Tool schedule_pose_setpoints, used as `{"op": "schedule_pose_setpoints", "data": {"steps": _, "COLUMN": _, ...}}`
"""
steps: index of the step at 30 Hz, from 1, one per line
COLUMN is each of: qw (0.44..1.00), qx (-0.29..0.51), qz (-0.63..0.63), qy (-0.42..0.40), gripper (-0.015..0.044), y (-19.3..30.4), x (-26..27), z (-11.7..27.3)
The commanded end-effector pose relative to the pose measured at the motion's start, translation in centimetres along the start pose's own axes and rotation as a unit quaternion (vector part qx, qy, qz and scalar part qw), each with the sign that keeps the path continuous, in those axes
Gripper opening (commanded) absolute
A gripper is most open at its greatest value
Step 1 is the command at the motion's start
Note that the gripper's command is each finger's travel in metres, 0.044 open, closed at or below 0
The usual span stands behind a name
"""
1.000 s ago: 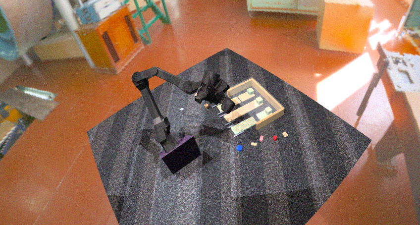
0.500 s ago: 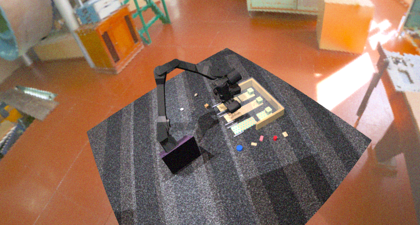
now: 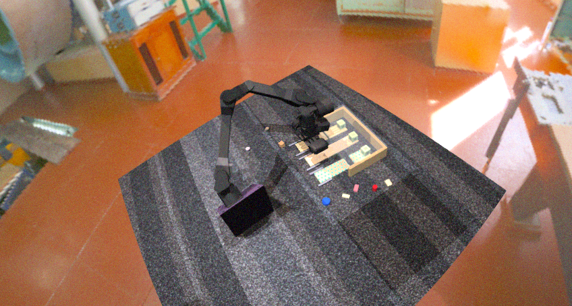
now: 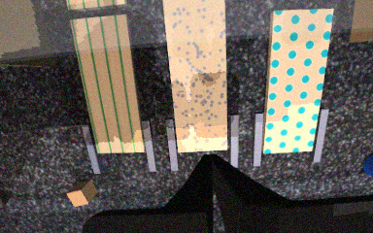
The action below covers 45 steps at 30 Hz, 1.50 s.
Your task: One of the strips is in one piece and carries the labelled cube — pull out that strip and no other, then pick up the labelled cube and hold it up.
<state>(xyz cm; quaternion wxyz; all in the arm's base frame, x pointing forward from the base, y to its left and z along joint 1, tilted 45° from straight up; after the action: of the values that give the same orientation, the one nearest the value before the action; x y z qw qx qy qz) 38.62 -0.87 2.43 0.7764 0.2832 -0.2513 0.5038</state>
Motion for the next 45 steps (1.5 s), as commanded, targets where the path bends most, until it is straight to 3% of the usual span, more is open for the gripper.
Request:
{"op": "schedule_pose_setpoints", "data": {"steps": 1, "qw": 1.0, "qx": 0.0, "qz": 0.0, "qy": 0.002, "gripper": 0.0, "y": -0.2, "x": 0.0, "z": -0.7}}
{"op": "schedule_pose_setpoints", "data": {"steps": 45, "qw": 1.0, "qx": 0.001, "qz": 0.0, "qy": 0.0, "gripper": 0.0, "y": 0.0, "x": 0.2, "z": -6.5}}
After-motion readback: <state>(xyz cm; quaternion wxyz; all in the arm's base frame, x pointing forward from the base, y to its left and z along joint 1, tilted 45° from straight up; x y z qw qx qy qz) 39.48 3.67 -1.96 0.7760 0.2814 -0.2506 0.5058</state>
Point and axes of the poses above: the point midway between the two fingers, 35 mm back from their tips, its own z axis back along the fingers, its own x axis across the jaws, y = z × x, the point moved 1 cm from there along z, back along the fingers, and after that the axes turned 7 degrees about -z, right-handed, at the moved point
